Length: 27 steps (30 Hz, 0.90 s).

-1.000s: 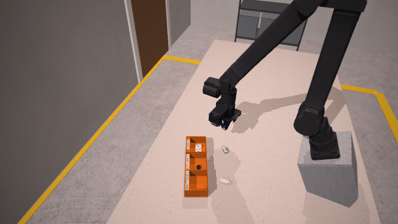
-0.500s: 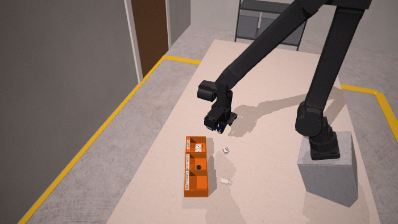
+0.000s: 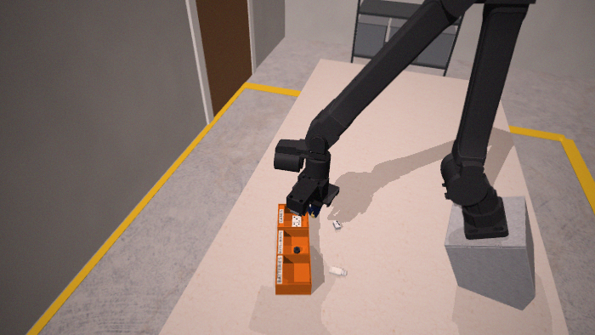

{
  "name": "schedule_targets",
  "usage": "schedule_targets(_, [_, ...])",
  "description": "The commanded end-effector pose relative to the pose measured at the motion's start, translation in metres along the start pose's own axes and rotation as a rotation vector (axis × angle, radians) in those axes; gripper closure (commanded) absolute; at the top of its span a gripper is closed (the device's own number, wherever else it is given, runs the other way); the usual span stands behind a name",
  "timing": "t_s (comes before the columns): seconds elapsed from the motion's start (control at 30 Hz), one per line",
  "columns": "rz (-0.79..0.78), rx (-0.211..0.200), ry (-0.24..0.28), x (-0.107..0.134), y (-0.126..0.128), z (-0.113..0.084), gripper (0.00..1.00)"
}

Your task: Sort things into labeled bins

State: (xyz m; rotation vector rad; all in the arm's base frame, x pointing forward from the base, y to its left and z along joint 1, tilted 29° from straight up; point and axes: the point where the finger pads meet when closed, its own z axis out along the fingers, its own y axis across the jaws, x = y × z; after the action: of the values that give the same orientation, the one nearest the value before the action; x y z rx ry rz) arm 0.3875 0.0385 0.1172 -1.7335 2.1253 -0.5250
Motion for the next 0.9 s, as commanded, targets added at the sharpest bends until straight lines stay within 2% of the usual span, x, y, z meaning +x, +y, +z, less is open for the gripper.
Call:
schedule_targets(0.0, [-0.051, 0.022, -0.016, -0.021, -0.02, -0.007, 0.89])
schedule_targets(0.03, [-0.051, 0.022, -0.016, -0.021, -0.02, -0.007, 0.89])
schedule_targets(0.17, [-0.242, 0.022, -0.014, -0.046, -0.021, -0.007, 0.89])
schedule_targets(0.43, [-0.5, 0.028, -0.013, -0.096, -0.026, -0.008, 0.89])
schedule_targets(0.47, [-0.532, 0.033, -0.02, -0.097, -0.026, -0.008, 0.89])
schedule_targets(0.5, [-0.541, 0.037, -0.013, -0.087, -0.031, -0.005, 0.89])
schedule_targets(0.53, [-0.54, 0.035, -0.011, -0.08, -0.022, -0.008, 0.89])
schedule_targets(0.67, [-0.542, 0.026, -0.009, -0.076, -0.016, -0.008, 0.89])
schedule_targets(0.8, [-0.555, 0.045, -0.022, -0.087, -0.021, -0.014, 0.89])
schedule_targets(0.87, [-0.541, 0.032, -0.013, -0.085, -0.021, -0.008, 0.89])
